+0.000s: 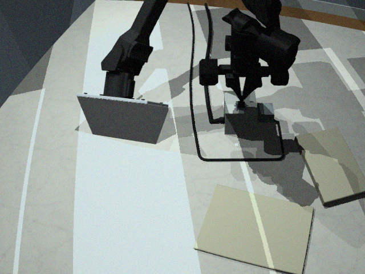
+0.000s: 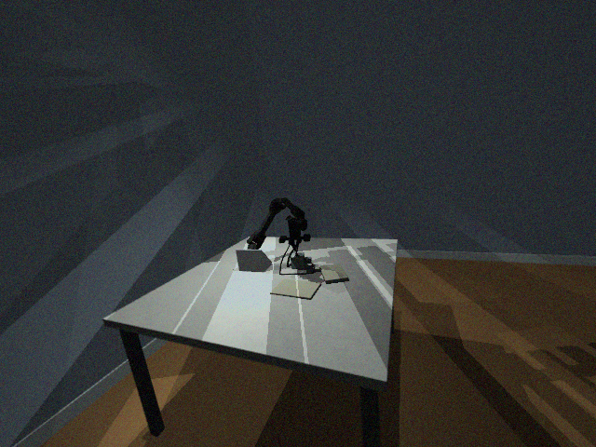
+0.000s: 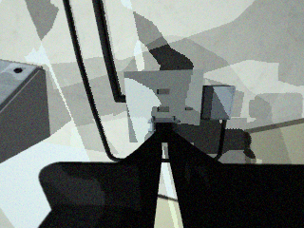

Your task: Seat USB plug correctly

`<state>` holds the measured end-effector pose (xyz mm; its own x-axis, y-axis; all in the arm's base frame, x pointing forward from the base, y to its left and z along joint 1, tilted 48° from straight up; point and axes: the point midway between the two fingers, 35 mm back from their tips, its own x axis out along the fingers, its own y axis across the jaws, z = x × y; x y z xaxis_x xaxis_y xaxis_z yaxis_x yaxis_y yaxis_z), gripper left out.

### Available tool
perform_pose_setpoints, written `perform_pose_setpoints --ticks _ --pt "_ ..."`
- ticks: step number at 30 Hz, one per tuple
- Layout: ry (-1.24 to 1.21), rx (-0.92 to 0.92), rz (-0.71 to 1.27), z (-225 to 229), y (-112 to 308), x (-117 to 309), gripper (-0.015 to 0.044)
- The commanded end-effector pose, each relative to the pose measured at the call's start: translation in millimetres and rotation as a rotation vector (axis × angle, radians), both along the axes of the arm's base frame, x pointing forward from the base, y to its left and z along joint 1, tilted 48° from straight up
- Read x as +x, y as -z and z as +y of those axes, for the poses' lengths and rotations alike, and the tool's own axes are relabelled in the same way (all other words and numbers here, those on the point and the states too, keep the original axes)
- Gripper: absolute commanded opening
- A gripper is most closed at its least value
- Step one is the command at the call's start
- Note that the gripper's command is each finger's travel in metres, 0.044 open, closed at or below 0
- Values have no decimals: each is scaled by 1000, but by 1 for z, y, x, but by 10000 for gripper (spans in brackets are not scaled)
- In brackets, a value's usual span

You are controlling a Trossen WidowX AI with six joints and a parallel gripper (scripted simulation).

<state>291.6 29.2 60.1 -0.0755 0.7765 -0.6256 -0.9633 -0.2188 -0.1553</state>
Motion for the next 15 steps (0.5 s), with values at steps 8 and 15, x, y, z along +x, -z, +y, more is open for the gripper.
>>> perform_pose_setpoints --ticks 8,15 --pt "0 0 0 0 0 0 79" --pt "0 0 0 0 0 0 95"
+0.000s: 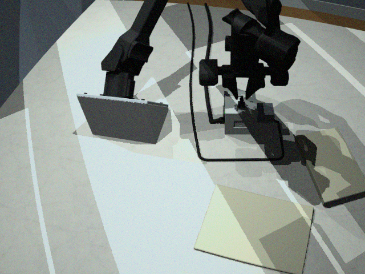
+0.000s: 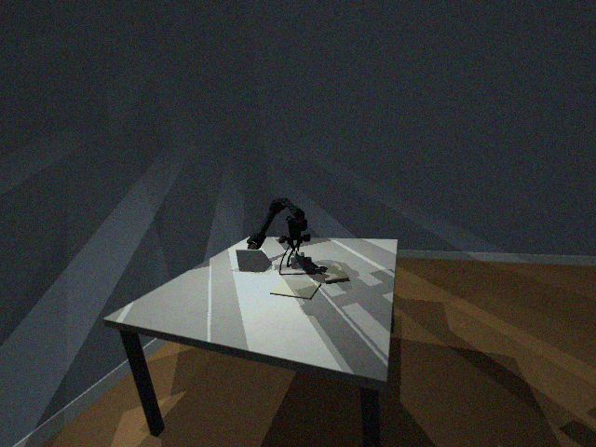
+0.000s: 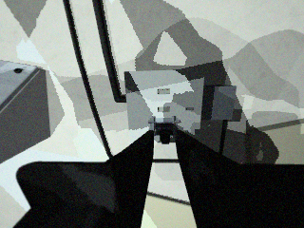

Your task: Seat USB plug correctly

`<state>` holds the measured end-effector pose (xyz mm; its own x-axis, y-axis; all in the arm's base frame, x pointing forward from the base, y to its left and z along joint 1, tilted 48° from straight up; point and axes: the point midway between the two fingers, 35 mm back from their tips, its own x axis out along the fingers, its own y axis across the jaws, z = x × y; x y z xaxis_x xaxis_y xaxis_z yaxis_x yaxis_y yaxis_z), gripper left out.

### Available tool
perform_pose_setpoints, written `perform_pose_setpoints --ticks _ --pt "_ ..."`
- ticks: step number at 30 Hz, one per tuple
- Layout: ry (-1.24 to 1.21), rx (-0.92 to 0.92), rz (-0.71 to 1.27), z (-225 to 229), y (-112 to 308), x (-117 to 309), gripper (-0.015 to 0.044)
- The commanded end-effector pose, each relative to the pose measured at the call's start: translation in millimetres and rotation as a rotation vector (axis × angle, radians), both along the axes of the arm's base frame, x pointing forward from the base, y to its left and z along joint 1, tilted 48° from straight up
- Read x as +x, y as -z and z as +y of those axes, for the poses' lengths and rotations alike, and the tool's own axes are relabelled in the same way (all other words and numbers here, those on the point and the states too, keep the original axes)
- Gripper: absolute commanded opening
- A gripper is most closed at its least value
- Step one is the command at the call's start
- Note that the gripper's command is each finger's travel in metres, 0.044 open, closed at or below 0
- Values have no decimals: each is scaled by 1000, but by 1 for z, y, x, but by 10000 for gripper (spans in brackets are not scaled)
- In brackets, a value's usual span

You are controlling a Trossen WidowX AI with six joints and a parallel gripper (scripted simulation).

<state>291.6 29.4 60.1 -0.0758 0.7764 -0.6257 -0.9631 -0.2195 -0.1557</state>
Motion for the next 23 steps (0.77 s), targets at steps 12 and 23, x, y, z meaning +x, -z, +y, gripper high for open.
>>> perform_pose_setpoints --ticks 12,23 --pt "0 0 0 0 0 0 95" --pt "0 0 0 -8 -7 1 95"
